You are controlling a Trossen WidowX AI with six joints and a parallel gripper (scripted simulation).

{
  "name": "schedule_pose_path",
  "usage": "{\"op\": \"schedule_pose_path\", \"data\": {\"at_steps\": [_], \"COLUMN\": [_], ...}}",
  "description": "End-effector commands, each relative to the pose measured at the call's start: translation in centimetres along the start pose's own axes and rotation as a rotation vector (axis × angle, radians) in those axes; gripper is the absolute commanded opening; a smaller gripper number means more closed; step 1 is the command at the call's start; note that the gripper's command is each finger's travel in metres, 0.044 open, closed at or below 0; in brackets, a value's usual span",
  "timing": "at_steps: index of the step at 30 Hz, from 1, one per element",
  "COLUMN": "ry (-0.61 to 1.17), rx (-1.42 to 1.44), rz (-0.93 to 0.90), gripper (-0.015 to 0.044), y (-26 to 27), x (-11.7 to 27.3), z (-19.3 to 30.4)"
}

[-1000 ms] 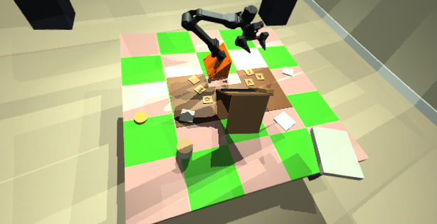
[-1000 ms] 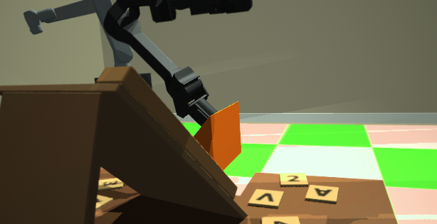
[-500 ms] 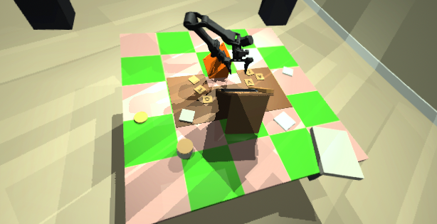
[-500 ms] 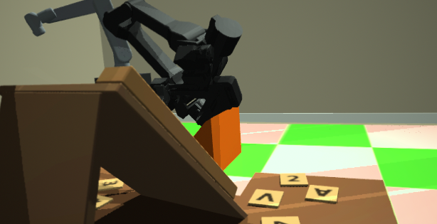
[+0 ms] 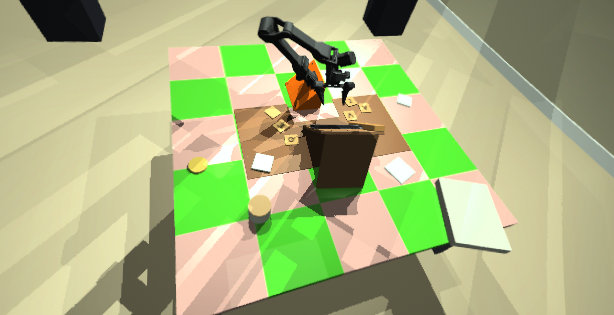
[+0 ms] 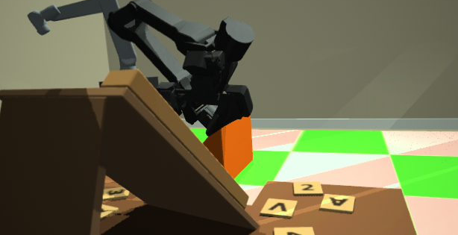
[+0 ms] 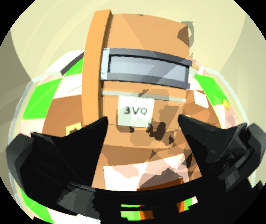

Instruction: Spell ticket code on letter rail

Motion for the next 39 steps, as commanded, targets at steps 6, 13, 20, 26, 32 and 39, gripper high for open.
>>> {"op": "schedule_pose_path", "data": {"at_steps": [6, 13, 20, 26, 32, 39], "ry": [0.087, 0.035, -0.062, -0.086, -0.086, -0.086], "rx": [0.582, 1.032, 1.306, 1.354, 1.354, 1.354], "rz": [-0.233, -0.452, -0.59, -0.614, -0.614, -0.614], "gripper": [0.044, 0.044, 0.044, 0.044, 0.044, 0.044], "y": [-1.0, -4.5, -7.7, -8.3, -8.3, -8.3], "x": [0.9, 2.0, 3.0, 3.2, 3.2, 3.2], "z": [-8.7, -14.3, -17.2, -17.6, -17.6, -17.6]}}
Point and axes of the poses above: the point midway between the two fingers, 35 mm back from their tips, its own x axis back along the fingers, its own y axis across the jaws, z = x × y, the point moved 8 cm from there along x, back along the fingers, and after that the axes turned 7 degrees about x, right-handed, at the moved point
